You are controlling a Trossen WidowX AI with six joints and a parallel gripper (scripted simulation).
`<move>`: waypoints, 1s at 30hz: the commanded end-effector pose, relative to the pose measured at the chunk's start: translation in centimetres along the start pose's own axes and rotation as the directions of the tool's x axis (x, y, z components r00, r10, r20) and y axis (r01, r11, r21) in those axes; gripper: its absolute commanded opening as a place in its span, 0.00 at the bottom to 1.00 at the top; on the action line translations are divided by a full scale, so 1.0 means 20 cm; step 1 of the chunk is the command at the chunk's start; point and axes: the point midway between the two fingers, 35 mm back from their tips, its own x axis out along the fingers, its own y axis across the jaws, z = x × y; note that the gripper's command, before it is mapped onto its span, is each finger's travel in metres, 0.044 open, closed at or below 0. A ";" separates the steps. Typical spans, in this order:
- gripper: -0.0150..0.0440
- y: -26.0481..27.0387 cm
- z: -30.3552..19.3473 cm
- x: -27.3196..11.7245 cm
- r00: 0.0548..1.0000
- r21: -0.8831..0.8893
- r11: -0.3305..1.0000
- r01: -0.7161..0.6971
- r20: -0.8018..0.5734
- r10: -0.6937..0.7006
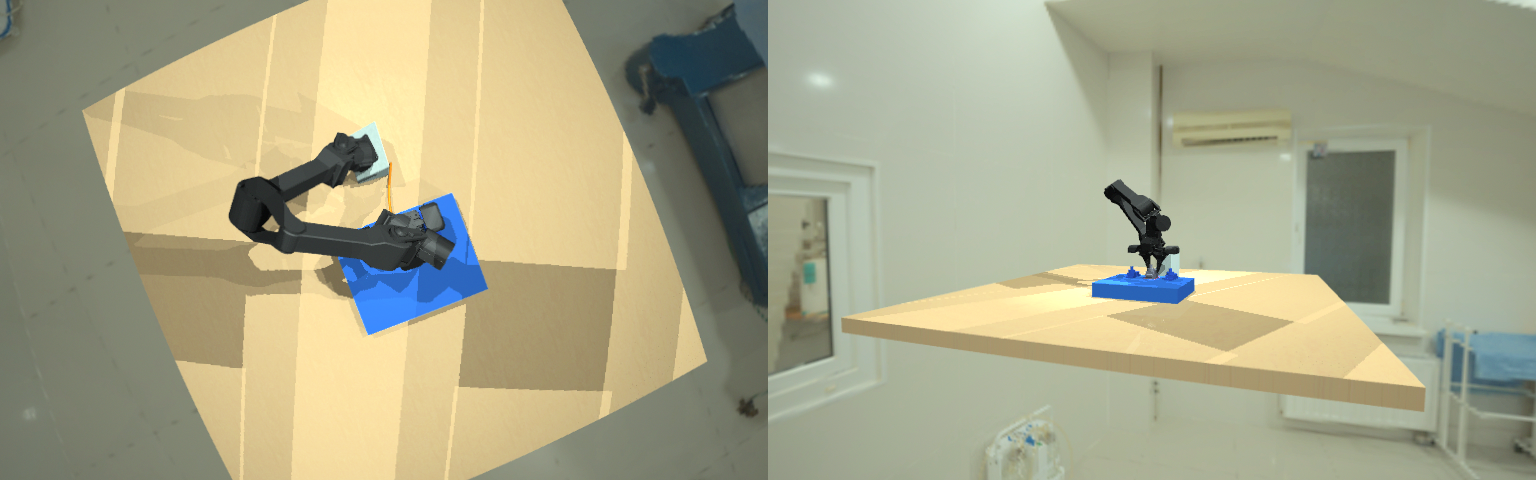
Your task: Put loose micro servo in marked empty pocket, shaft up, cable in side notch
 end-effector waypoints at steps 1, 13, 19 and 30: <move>0.25 0.00 0.00 0.02 1.000 -0.007 1.000 0.003 0.004 -0.003; 0.34 0.00 0.00 0.05 1.000 -0.007 1.000 0.004 0.004 -0.004; 0.57 0.00 0.00 0.05 1.000 -0.007 1.000 0.004 0.004 -0.004; 0.62 0.00 0.00 -0.11 1.000 -0.015 1.000 0.004 0.011 -0.004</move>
